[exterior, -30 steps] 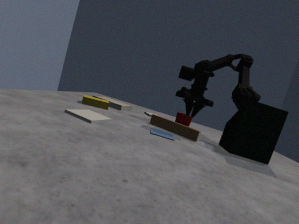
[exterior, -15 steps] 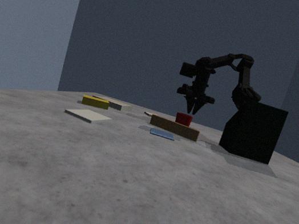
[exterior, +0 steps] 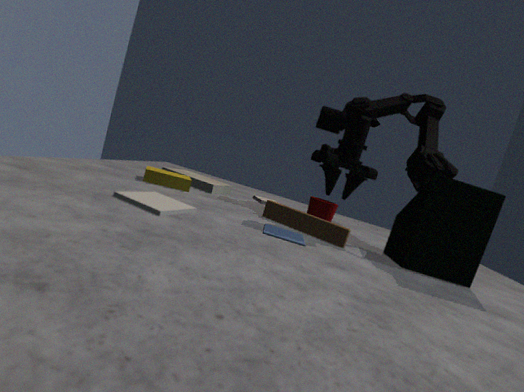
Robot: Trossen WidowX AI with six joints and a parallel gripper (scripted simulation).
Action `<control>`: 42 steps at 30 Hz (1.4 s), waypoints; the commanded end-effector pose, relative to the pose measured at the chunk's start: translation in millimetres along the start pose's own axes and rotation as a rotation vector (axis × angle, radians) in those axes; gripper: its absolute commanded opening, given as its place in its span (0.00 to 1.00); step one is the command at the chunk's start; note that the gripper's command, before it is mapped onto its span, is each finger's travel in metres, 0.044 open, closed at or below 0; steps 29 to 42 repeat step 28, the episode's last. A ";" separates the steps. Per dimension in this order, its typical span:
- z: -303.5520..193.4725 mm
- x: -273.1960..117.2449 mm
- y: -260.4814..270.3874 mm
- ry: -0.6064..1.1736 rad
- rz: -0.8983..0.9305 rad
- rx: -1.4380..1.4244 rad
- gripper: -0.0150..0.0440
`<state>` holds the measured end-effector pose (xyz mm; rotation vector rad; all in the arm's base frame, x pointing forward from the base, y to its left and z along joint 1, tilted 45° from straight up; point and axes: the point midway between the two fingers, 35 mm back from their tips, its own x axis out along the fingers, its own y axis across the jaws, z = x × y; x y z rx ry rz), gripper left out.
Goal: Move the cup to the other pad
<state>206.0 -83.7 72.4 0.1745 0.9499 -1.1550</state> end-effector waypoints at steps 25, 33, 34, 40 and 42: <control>-2.1 -64.3 1.7 -0.003 0.002 0.001 1.00; -2.0 -60.4 1.7 -0.005 0.004 -0.003 1.00; -2.0 -60.4 1.7 -0.005 0.004 -0.003 1.00; -2.0 -60.4 1.7 -0.005 0.004 -0.003 1.00; -2.0 -60.4 1.7 -0.005 0.004 -0.003 1.00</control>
